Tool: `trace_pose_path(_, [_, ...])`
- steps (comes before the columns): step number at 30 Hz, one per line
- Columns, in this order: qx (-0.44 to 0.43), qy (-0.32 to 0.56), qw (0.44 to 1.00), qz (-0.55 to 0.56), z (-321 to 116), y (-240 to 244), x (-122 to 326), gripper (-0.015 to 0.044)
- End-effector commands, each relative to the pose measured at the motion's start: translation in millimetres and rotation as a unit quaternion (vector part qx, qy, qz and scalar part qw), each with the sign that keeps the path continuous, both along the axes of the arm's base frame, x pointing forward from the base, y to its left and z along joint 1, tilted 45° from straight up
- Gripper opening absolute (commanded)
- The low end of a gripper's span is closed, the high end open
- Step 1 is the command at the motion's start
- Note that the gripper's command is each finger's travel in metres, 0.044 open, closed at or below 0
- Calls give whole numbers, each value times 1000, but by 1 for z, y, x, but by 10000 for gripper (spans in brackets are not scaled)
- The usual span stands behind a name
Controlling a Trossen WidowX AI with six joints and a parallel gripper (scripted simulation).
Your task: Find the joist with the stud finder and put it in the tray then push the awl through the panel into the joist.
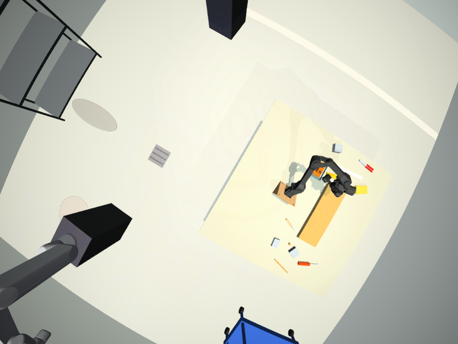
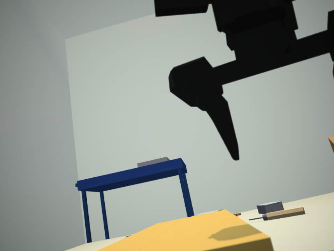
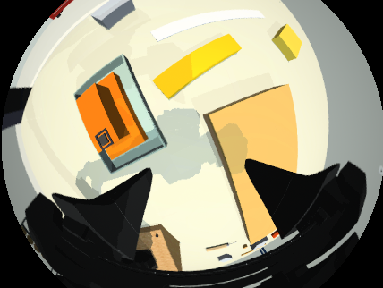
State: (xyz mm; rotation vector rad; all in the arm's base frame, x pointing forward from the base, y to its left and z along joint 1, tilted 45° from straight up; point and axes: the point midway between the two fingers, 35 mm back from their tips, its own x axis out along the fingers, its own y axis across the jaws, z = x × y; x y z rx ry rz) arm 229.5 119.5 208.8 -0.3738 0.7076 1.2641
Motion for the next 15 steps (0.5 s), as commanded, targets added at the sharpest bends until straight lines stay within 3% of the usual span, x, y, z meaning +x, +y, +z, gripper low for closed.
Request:
trace_pose_path(1, [-25, 69, 994, -85, -39, -42, 33, 440])
trace_pose_path(8, [-50, 216, 946, -237, -123, -137, 58, 440])
trace_pose_path(15, [-43, 374, 853, -362, -217, -224, 26, 440])
